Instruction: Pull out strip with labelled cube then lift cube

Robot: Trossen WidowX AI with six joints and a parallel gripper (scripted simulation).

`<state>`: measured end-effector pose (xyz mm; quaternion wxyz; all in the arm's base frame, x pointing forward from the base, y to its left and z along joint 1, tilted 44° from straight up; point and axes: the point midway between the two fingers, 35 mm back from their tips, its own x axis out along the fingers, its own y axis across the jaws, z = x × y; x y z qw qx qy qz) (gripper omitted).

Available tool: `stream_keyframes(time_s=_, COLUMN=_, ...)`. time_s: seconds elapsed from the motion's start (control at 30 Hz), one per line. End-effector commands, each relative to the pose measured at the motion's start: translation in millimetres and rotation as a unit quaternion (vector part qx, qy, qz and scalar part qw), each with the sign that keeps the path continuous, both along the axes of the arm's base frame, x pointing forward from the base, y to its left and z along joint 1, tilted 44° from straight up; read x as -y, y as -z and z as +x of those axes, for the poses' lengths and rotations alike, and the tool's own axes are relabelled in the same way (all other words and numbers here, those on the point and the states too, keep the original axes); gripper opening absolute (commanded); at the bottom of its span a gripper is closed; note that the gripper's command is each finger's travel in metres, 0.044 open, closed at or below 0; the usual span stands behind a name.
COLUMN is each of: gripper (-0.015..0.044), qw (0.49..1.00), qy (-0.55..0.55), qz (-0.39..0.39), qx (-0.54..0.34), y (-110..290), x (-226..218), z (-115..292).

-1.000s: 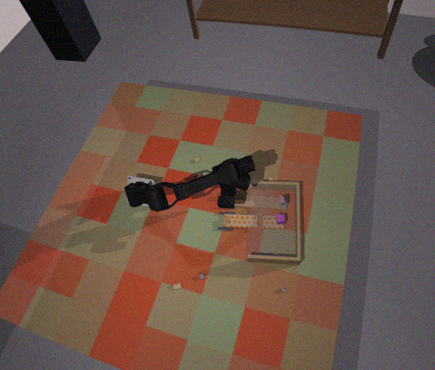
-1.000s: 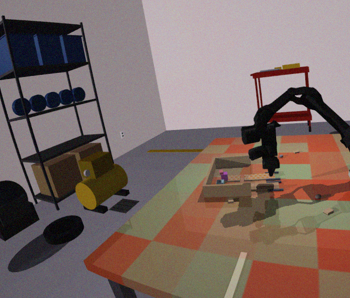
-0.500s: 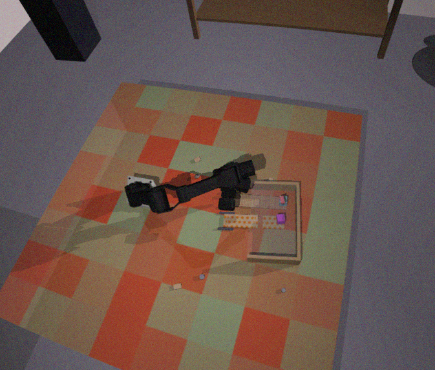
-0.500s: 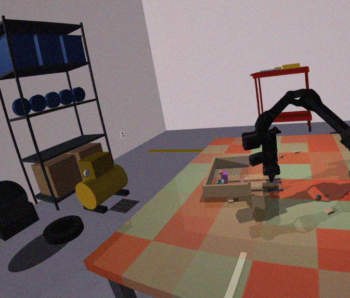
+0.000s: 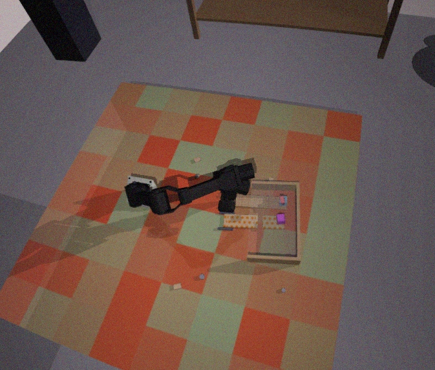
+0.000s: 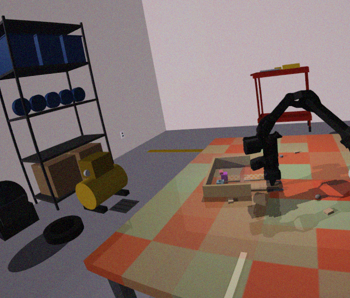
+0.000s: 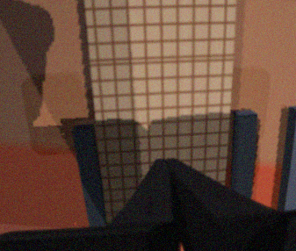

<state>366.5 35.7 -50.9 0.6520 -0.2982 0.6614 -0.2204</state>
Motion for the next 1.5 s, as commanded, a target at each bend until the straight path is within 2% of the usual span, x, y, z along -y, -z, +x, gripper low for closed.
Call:
stream_keyframes(time_s=0.0, gripper=0.0, qw=1.0, qy=-0.003, qz=-0.002, qx=-0.001, y=0.4, x=0.2, z=-0.2)
stream_keyframes(time_s=1.13, gripper=0.0, qw=1.0, qy=-0.003, qz=-0.002, qx=-0.001, y=2.3, x=2.0, z=-0.3)
stream_keyframes(time_s=1.47, gripper=0.0, qw=1.0, qy=-0.003, qz=-0.002, qx=-0.001, y=1.7, x=3.6, z=-14.8)
